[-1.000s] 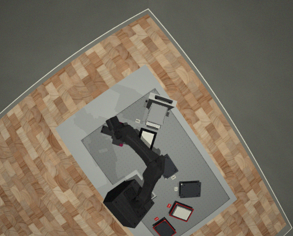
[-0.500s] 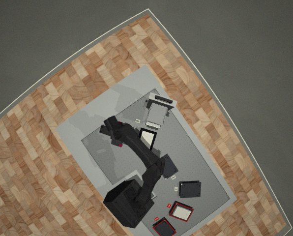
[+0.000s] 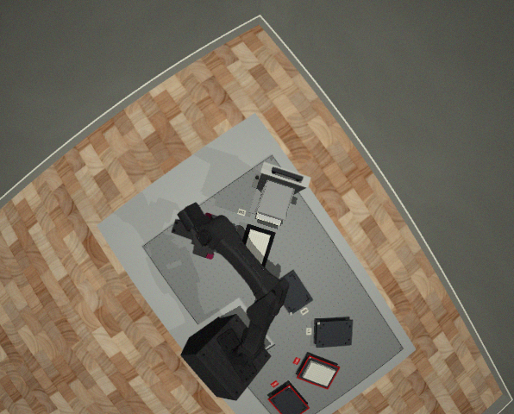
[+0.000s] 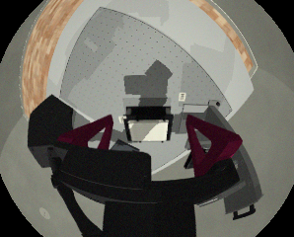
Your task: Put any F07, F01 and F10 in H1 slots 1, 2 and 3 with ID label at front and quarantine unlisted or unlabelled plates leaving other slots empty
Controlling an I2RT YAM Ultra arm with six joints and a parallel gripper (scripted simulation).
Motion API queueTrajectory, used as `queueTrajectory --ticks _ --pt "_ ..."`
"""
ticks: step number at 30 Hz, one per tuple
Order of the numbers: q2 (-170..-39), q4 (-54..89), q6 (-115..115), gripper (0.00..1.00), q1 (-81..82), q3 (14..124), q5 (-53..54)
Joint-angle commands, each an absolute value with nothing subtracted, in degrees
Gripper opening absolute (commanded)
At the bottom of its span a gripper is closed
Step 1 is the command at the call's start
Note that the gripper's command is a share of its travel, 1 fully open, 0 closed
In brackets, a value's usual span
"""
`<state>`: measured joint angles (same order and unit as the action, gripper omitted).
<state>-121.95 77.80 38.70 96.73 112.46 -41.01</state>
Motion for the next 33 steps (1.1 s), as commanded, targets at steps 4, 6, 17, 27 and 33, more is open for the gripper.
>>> queueTrajectory --ticks 4,6,17,27,33 --pt "-121.6 79.6 37.8 1.0 98.3 113.3 -41.0" --pt "-120.9 79.3 36.8 1.0 98.1 112.5 -41.0" --pt "-114.5 76.9 27.4 1.0 96.1 105.4 -40.9" --pt "-109.2 75.3 19.5 1.0 94.0 100.2 -40.8" --pt "-105.3 74.3 13.7 1.0 92.3 96.9 -40.6"
